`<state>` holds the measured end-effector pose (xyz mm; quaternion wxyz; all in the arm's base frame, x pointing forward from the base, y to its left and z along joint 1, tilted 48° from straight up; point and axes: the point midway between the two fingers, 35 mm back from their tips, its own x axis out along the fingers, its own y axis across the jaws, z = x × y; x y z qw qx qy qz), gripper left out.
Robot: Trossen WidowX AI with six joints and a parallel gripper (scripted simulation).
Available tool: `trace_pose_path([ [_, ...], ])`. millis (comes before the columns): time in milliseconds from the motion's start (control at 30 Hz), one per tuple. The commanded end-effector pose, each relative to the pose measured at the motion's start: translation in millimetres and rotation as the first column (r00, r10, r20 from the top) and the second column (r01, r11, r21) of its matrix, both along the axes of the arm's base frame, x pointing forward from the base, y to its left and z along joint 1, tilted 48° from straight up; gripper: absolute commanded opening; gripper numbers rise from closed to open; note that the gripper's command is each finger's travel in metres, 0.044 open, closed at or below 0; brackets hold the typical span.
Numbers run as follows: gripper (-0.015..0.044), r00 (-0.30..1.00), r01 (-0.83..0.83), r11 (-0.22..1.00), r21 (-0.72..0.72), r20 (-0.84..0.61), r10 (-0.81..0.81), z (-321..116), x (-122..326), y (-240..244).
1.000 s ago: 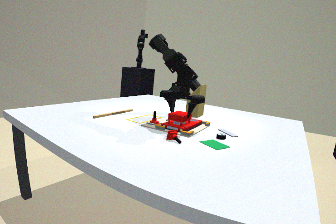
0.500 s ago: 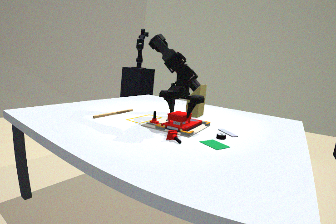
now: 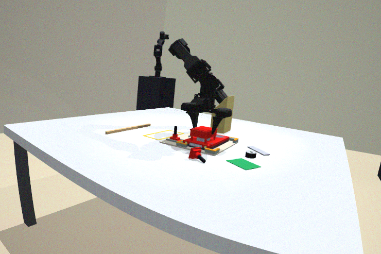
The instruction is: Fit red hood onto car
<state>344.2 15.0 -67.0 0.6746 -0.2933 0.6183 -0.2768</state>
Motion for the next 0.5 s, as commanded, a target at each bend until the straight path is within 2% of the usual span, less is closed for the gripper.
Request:
trace_pose_path([
  [0,0.0,1.0,-0.002,1.0,0.0,-0.005,0.002,-0.4,-0.9,-0.4],
  [467,0.0,1.0,-0.002,1.0,0.0,-0.005,0.002,-2.5,-0.6,-2.7],
])
